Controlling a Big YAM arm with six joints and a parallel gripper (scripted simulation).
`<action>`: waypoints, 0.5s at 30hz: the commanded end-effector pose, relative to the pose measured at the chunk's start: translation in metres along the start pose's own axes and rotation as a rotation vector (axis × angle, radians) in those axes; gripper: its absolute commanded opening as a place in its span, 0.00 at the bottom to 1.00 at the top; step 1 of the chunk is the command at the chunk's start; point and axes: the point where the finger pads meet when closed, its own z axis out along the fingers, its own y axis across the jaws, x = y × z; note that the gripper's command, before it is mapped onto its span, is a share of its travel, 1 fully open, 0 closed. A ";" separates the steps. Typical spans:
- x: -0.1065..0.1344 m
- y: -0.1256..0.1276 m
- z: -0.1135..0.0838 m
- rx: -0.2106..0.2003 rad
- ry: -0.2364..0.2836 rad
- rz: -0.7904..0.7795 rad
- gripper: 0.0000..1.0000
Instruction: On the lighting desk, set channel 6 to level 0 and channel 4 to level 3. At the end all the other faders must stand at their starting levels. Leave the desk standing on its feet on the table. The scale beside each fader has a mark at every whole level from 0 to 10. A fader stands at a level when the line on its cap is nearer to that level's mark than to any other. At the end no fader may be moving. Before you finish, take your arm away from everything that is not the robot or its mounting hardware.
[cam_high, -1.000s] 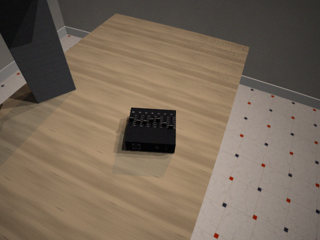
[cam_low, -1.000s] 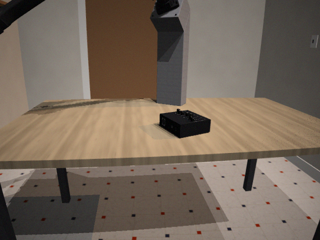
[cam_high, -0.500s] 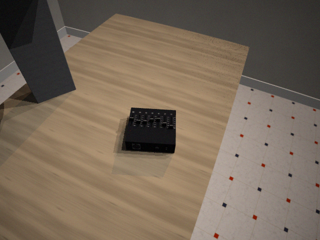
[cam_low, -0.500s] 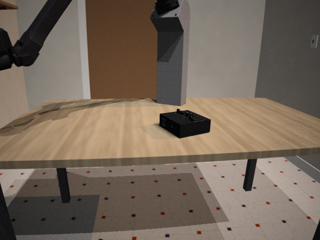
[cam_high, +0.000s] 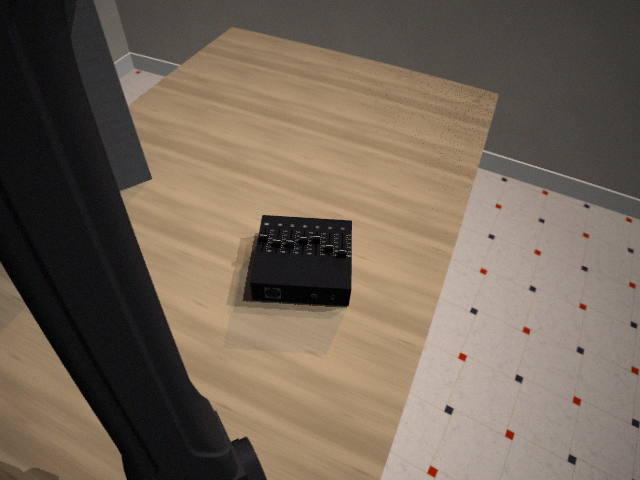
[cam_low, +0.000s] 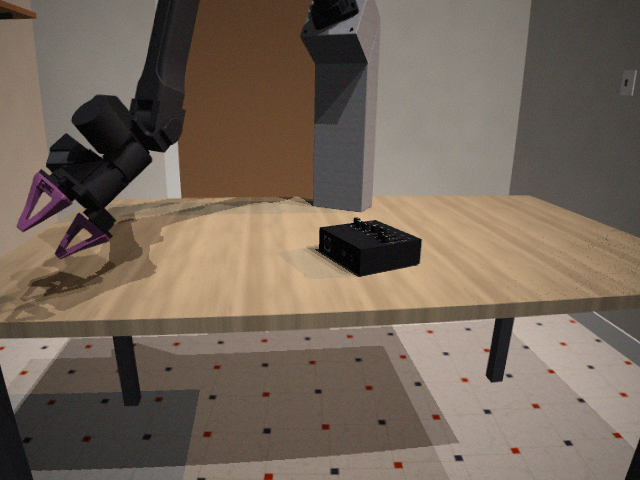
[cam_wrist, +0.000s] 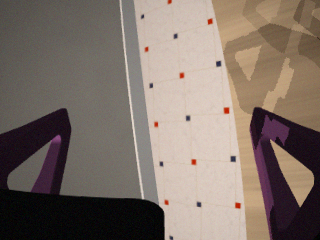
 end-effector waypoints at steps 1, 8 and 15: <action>0.055 0.004 -0.047 0.073 0.077 0.024 1.00; 0.149 -0.039 -0.133 0.239 0.218 -0.006 1.00; 0.228 -0.087 -0.260 0.419 0.383 -0.093 1.00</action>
